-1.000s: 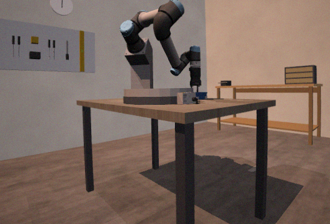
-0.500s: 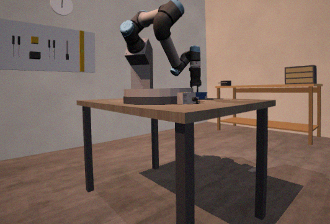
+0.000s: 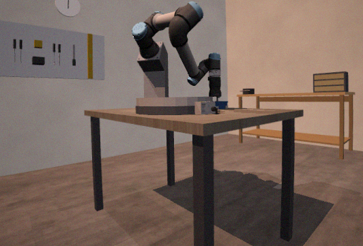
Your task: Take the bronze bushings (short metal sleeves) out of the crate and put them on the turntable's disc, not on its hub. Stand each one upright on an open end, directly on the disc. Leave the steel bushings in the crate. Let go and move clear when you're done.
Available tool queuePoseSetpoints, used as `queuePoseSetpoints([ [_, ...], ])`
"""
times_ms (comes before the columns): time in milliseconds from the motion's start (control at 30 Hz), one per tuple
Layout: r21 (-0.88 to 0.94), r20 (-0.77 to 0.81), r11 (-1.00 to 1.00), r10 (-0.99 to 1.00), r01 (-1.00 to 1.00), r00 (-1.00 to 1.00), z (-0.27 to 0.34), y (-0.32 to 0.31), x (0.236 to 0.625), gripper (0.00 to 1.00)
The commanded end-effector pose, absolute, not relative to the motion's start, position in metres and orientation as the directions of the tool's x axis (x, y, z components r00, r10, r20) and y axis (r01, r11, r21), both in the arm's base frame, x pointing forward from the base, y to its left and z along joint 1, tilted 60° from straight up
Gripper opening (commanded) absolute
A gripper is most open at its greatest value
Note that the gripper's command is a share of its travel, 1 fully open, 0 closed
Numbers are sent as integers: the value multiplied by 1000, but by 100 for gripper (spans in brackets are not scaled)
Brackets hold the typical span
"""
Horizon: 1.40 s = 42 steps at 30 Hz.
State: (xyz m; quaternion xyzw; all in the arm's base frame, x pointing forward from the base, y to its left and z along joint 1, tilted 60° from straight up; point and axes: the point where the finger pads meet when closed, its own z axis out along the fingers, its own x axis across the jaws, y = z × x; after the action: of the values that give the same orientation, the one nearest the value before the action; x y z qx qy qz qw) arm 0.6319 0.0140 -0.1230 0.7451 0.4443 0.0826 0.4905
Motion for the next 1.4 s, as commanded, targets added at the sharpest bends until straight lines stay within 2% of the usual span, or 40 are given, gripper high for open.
queuePoseSetpoints([
  [0, 806, -310, -124, 744, 579, 591, -126, 10, 637, 76],
  [1333, 806, -311, -123, 745, 579, 591, -125, 10, 637, 76],
  [1367, 806, -311, -123, 745, 579, 591, -125, 10, 637, 0],
])
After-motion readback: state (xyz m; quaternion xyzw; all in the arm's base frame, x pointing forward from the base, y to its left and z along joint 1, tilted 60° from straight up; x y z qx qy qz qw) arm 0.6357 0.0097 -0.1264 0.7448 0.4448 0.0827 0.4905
